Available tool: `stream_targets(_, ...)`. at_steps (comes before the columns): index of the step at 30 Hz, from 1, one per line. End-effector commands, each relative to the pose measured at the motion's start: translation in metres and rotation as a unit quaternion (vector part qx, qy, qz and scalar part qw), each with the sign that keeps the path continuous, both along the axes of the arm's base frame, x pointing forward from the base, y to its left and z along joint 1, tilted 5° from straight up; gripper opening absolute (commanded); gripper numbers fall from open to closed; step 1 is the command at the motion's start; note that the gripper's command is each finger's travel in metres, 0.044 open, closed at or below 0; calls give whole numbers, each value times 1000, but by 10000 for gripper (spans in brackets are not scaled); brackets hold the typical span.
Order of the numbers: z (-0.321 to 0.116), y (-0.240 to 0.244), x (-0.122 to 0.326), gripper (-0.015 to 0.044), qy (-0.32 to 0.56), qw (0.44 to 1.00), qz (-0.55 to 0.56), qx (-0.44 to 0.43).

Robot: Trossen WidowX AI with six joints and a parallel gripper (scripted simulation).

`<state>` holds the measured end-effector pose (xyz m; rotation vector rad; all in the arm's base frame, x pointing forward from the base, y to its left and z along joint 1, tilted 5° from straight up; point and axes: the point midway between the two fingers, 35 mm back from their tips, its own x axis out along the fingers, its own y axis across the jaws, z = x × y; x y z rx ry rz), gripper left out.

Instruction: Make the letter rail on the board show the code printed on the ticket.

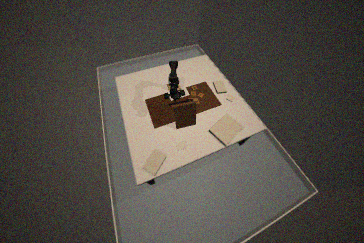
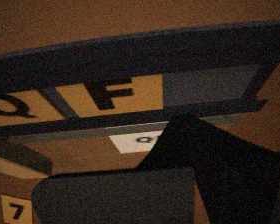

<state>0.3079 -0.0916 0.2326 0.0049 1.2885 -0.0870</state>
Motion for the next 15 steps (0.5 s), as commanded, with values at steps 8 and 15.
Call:
stream_targets(8,-4,-2,5,0,2,1000,-1,-1)
stream_targets(15,-6,-2,8,0,1,1000,-1,-1)
